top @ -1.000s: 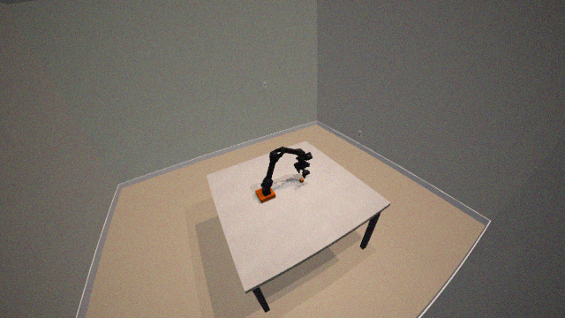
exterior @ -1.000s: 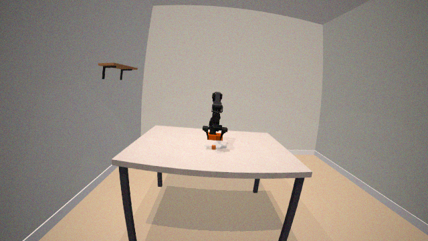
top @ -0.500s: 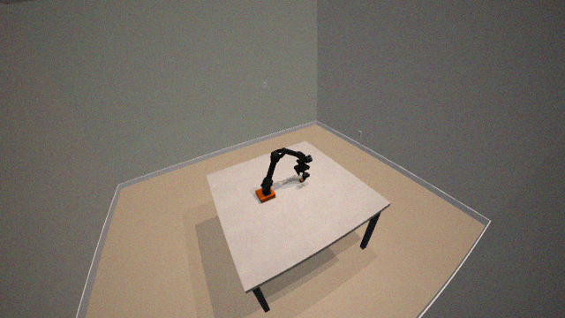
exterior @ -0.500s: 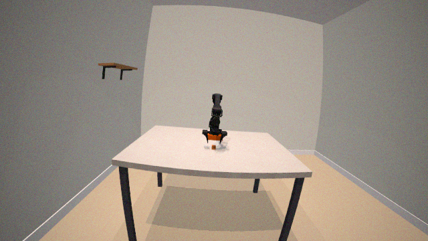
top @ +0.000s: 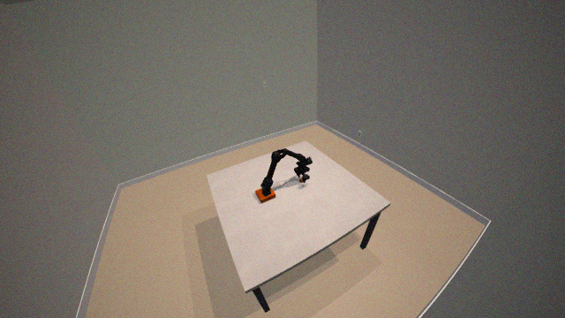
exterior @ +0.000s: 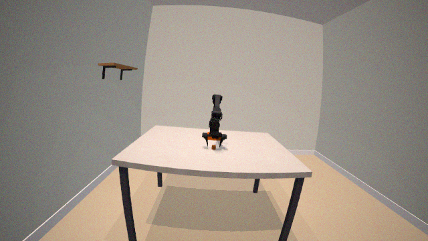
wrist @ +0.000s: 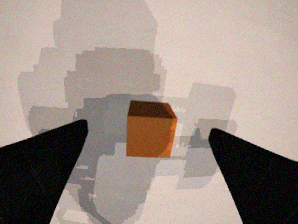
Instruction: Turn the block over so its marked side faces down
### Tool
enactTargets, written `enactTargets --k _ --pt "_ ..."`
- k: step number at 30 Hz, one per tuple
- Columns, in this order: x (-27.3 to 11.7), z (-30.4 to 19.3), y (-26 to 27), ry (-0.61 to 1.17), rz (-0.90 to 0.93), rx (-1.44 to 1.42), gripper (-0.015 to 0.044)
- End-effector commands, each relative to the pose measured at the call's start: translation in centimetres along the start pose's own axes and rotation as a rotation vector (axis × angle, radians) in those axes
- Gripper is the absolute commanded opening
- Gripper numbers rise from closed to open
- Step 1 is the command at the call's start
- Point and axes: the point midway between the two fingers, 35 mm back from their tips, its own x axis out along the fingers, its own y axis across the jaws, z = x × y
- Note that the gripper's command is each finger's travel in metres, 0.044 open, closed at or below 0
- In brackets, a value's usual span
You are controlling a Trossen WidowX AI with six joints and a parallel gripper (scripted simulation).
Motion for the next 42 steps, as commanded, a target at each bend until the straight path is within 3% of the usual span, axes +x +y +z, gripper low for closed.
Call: enactTargets --k 1,2,14,30,35,42 --pt "0.7 -0.1 0.1 0.002 0.006 0.001 0.0440" --pt "0.7 -0.1 0.1 0.002 0.006 0.001 0.0440" --pt "0.7 -0.1 0.1 0.002 0.006 0.001 0.0125" --pt "0.6 -0.1 0.1 0.002 0.006 0.001 0.0000" --pt "-2.2 0.0 0.1 0.002 0.006 0.001 0.0000" --pt "-2.1 0.0 0.1 -0.021 0.005 0.001 0.0000"
